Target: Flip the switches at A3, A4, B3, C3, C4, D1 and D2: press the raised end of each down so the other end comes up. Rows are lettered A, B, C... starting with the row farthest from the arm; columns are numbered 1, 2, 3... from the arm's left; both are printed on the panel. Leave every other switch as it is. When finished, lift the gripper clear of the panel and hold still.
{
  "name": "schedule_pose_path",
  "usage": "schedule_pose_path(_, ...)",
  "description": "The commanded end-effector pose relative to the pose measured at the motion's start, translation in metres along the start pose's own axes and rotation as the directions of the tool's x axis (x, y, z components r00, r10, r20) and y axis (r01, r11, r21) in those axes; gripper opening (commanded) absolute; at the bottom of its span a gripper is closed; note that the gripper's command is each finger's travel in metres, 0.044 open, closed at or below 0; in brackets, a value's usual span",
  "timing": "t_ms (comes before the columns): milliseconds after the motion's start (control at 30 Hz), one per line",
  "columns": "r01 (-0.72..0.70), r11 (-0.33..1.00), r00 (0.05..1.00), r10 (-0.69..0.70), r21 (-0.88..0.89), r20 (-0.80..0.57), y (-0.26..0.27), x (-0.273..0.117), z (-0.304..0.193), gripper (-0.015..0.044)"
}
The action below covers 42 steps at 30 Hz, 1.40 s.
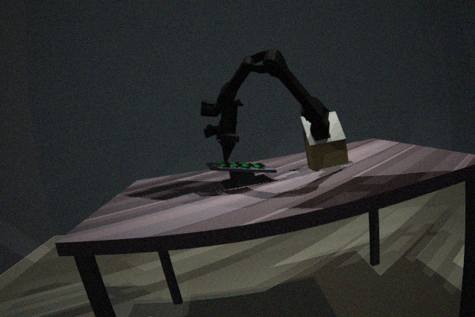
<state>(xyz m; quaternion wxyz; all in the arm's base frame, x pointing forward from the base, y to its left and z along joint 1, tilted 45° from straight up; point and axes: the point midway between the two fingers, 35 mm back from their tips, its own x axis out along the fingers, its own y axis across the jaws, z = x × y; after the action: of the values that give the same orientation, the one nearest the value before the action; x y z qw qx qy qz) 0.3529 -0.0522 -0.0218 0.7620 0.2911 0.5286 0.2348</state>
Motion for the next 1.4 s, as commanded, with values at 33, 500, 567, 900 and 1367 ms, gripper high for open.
schedule_pose_path(33, -0.005, 1.000, 1.000, 0.005, 0.003, 0.002, 0.0008, 0.0009, 0.0001, 0.0000)
schedule_pose_path(500, -0.005, 1.000, 1.000, 0.005, 0.003, 0.002, 0.0008, 0.0028, 0.0001, 0.0000)
schedule_pose_path(567, -0.005, 1.000, 1.000, 0.005, 0.003, 0.002, 0.0008, 0.0031, 0.0001, 0.0000)
schedule_pose_path(900, -0.006, 1.000, 1.000, 0.006, 0.003, 0.002, 0.0008, 0.0044, 0.0000, 0.0000)
schedule_pose_path(1367, -0.006, 1.000, 1.000, 0.006, 0.003, 0.002, 0.0009, 0.0063, 0.0000, 0.0000)
